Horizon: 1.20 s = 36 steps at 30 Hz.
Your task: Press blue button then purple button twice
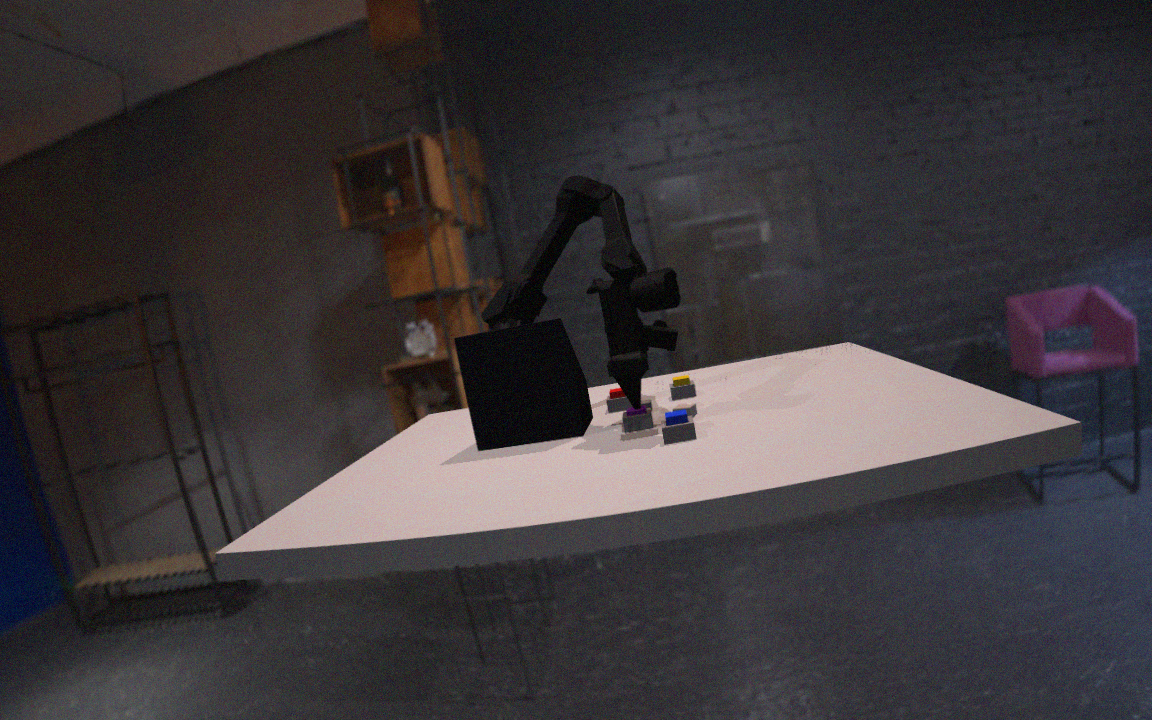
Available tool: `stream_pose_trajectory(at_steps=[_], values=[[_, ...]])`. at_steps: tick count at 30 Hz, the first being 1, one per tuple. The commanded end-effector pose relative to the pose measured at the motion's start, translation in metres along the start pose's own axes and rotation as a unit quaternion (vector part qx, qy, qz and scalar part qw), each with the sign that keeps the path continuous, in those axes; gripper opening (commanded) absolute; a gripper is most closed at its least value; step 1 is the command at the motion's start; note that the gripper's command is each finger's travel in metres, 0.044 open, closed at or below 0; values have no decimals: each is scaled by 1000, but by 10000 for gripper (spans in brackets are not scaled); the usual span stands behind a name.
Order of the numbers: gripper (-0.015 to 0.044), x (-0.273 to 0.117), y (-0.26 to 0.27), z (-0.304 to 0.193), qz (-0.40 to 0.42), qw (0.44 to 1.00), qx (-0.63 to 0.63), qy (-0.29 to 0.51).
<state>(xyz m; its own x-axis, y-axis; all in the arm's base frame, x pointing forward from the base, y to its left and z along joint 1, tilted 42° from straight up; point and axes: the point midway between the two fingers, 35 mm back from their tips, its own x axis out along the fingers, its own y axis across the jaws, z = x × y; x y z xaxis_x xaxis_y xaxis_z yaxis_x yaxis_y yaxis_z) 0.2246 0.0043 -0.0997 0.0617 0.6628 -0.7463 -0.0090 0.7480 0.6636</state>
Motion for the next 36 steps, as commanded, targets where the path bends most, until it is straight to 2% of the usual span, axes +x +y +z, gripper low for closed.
stream_pose_trajectory(at_steps=[1,5,10,36], values=[[20,1,1,-3,3,1000,5,2],[20,1,1,-3,3,1000,5,2],[20,-32,0,-2,2,1000,5,2],[20,1,1,-2,3,1000,5,2]])
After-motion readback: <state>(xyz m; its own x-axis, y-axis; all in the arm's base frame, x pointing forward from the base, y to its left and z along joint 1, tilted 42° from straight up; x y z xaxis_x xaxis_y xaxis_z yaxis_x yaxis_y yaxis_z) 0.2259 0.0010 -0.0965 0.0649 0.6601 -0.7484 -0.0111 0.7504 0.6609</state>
